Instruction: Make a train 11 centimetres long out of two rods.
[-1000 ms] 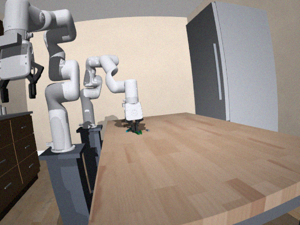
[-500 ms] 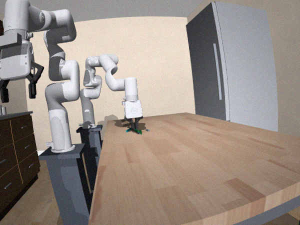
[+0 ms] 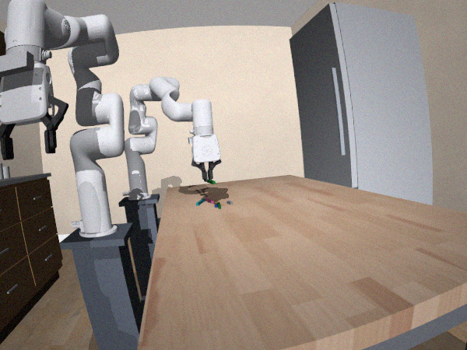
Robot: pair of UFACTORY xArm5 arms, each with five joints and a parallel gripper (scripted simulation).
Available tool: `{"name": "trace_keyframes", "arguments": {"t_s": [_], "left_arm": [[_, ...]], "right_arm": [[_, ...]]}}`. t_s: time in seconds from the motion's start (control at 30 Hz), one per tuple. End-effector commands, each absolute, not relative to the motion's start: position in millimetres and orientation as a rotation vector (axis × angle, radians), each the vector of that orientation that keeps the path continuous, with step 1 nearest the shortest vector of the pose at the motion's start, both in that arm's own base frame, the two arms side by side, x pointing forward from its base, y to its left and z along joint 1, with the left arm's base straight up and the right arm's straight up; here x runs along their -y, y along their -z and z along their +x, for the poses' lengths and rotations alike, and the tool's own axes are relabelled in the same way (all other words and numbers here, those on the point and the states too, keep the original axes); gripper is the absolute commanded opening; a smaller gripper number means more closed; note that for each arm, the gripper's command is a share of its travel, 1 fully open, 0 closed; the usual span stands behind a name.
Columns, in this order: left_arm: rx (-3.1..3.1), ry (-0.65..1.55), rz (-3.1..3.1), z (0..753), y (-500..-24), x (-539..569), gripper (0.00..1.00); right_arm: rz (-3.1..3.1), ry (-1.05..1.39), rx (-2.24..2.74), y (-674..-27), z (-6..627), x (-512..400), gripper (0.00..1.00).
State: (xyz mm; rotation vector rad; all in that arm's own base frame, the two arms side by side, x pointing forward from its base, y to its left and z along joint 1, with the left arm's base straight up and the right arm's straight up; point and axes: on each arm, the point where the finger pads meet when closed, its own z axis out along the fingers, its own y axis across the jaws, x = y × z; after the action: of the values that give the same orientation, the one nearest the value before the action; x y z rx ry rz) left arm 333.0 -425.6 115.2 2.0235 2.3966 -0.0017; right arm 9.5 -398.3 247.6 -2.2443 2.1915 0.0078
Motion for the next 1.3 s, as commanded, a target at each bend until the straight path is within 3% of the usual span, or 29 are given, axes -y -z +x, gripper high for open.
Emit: {"name": "trace_keyframes", "arguments": {"t_s": [0.0, 0.7, 1.27], "left_arm": [[-2.396, 0.002, 2.023, 333.1, -126.8, 425.7, 0.06], [-2.487, 0.002, 1.911, 336.7, -127.6, 429.5, 0.06], [-2.843, 0.004, 1.324, 353.6, -130.7, 446.5, 0.06]], "right_arm": [[-2.248, 0.000, -2.195, -250.0, 9.5, 399.9, 1.00], [-2.248, 0.000, -2.195, -250.0, 9.5, 399.9, 1.00], [-2.248, 0.000, -2.195, -250.0, 9.5, 399.9, 1.00]]}}
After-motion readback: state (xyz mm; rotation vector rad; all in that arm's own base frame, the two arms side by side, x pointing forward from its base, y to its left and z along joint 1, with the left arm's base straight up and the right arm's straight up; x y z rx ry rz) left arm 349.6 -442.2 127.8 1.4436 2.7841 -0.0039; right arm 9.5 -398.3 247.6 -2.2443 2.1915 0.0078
